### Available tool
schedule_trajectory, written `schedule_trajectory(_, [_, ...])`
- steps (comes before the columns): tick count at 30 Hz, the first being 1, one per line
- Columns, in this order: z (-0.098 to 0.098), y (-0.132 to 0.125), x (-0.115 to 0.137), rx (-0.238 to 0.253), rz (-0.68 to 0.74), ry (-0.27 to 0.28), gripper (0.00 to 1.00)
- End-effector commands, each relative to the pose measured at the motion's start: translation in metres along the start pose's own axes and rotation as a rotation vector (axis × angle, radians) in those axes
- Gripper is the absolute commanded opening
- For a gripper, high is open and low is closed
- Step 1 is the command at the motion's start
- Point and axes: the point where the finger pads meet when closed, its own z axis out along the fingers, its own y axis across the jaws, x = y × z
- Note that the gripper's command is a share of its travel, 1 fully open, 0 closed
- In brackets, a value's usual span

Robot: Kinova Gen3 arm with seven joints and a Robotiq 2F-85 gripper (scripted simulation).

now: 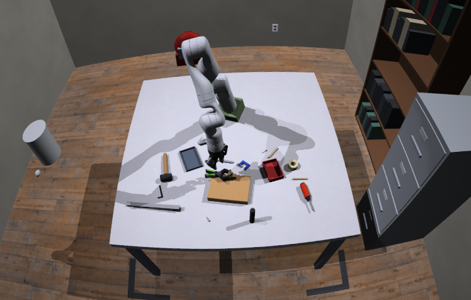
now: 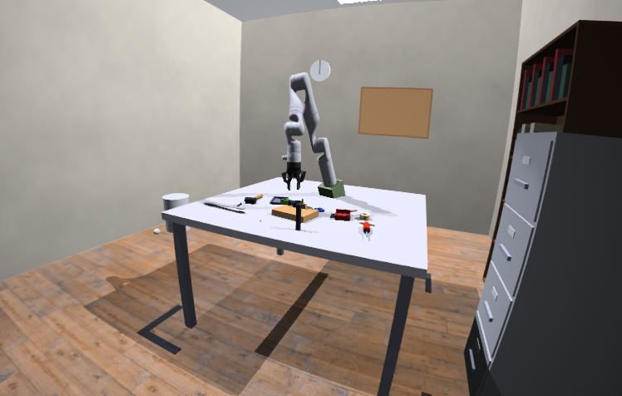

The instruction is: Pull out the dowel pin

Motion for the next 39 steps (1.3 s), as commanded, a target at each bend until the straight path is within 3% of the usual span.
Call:
schedule_trajectory(1, [-0.001,0.001,-0.003,0.006,0.042,0.004,0.54])
schedule_trajectory(39, [-0.007,0.021,-0.036,0.013,0.619,-0.003,0.54])
